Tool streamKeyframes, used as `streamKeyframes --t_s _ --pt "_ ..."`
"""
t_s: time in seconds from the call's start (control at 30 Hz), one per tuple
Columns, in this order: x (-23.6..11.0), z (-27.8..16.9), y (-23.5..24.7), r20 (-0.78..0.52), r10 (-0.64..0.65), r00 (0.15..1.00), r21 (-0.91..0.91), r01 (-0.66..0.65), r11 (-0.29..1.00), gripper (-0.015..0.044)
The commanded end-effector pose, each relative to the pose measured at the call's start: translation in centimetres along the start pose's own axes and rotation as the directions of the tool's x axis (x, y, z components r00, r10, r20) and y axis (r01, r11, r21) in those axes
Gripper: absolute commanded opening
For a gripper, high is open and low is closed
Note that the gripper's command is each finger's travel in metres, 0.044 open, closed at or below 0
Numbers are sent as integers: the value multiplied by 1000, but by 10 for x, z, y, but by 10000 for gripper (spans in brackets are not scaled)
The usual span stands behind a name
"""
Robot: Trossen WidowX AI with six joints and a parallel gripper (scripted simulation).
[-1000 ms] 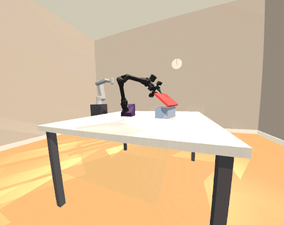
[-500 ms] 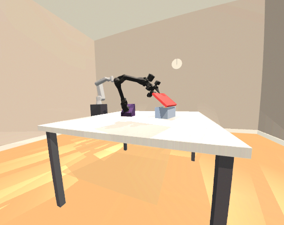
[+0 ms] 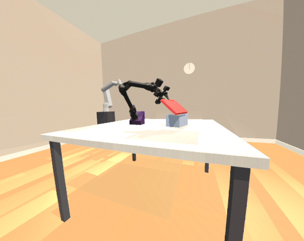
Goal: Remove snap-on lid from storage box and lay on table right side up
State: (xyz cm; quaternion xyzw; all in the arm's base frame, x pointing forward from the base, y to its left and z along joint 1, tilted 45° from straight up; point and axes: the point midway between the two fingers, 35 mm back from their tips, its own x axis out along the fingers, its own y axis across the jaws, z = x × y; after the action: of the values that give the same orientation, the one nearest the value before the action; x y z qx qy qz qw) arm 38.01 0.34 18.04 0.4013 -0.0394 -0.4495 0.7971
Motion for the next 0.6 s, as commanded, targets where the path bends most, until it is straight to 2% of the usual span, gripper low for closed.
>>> streamKeyframes --t_s 0.0,0.57 --pt "-3 7 0 -8 5 1000 -2 -5 1000 0" --pt "-5 40 -2 -7 5 1000 -5 -5 1000 0"
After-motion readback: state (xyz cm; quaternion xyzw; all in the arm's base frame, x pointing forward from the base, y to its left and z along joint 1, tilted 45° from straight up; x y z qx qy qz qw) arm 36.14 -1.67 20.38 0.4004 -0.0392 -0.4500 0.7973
